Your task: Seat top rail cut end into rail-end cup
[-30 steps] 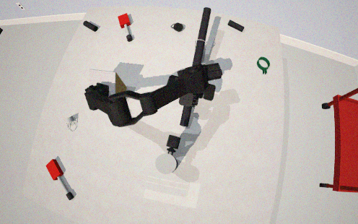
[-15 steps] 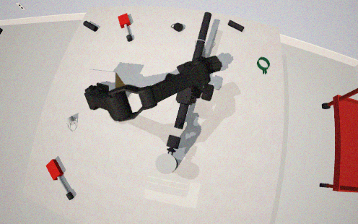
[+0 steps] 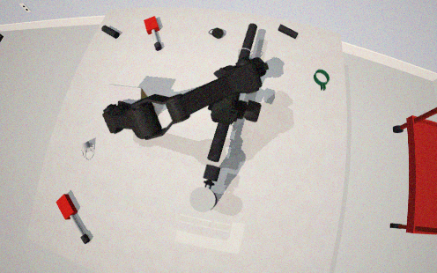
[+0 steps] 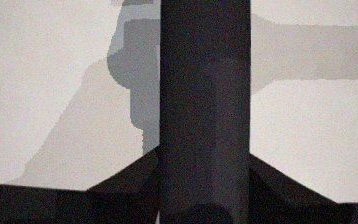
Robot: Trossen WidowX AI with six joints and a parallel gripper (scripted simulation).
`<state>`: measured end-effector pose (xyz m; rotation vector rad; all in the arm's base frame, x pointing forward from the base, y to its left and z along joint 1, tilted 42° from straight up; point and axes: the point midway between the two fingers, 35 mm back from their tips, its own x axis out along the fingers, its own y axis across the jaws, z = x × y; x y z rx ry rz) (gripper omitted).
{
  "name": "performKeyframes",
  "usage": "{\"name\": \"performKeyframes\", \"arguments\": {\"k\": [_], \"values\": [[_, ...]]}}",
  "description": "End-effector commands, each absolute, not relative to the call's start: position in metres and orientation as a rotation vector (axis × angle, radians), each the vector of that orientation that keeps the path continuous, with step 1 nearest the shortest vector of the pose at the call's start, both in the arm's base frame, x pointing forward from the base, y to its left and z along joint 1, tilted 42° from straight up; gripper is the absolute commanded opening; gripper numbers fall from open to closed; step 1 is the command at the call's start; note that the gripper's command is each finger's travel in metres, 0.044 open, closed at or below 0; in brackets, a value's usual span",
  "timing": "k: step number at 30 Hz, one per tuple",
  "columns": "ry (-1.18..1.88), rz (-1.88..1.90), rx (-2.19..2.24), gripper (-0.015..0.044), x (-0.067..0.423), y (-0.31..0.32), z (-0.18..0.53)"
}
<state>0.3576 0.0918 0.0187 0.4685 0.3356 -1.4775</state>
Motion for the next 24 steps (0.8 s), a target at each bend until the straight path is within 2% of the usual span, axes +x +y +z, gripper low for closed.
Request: {"name": "performKeyframes", "arguments": {"k": [1,24], "values": [[0.31,-1.464,0.47,0.0,0.3603,0.095,0.0257],[0.343,-1.466,0.46,0.0,0.3615,0.0952,0.0261]]}}
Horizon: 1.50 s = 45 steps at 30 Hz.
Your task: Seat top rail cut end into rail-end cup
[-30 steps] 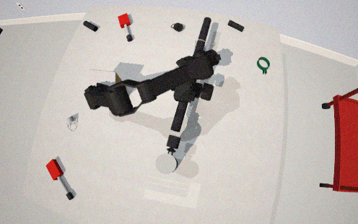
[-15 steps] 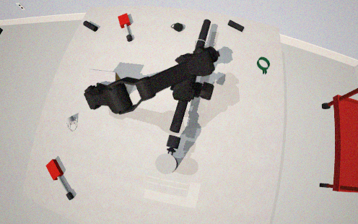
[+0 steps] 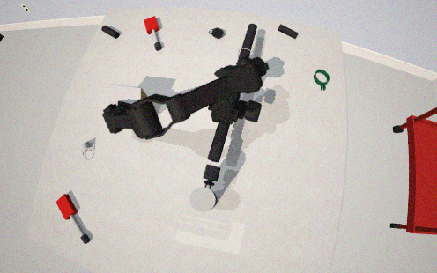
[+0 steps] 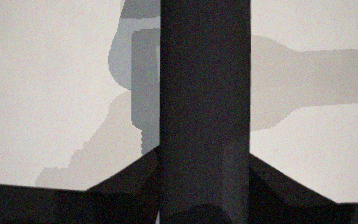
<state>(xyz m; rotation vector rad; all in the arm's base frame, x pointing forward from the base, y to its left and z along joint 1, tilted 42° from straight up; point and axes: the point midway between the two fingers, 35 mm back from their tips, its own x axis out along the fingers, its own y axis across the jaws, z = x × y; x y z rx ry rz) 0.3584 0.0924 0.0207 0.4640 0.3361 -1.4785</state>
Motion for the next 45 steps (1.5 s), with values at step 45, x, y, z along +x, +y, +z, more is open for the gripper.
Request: {"name": "performKeyframes", "arguments": {"k": [45], "values": [[0.35,-1.468,0.458,0.0,0.361,0.078,0.041]]}}
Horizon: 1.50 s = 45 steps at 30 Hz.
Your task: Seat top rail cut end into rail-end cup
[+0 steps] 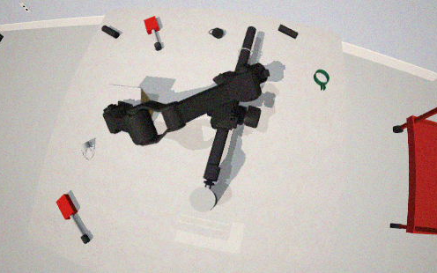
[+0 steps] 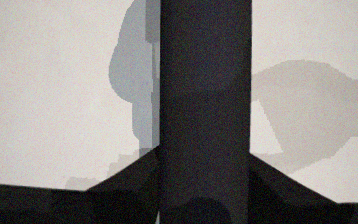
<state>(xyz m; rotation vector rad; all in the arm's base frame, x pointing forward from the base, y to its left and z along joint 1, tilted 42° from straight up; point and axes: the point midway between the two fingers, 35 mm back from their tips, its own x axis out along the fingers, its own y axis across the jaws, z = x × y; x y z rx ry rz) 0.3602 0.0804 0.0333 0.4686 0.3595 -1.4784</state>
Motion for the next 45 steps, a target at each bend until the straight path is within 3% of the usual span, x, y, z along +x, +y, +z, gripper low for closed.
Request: {"name": "performKeyframes", "arguments": {"k": [1,45], "values": [[0.35,-1.468,0.458,0.0,0.3609,0.0785,0.0409],[0.36,-1.478,0.467,0.0,0.3607,0.0798,0.0342]]}}
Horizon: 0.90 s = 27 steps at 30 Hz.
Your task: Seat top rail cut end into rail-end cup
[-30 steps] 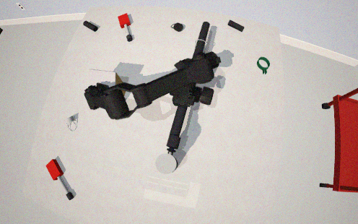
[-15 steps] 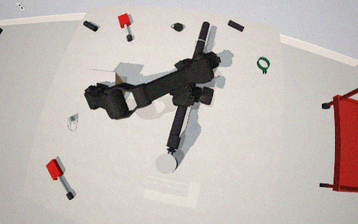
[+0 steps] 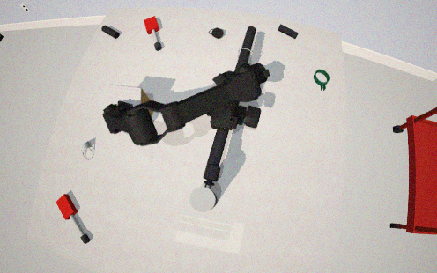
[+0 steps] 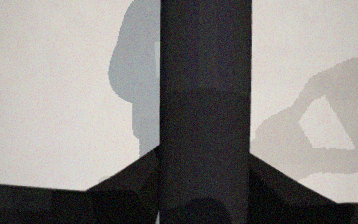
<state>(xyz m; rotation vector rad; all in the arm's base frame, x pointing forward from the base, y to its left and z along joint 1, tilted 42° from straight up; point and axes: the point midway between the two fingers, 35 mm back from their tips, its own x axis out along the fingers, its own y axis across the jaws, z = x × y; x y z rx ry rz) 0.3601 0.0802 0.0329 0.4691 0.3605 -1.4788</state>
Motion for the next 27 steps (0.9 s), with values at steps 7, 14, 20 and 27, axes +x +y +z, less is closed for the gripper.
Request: {"name": "performKeyframes", "arguments": {"k": [7,14,20,27], "values": [[0.36,-1.477,0.465,0.0,0.3612,0.0795,0.0348],[0.361,-1.476,0.463,0.0,0.3616,0.0792,0.0354],[0.361,-1.475,0.461,0.0,0.362,0.0789,0.036],[0.361,-1.475,0.46,0.0,0.3625,0.0786,0.0366]]}}
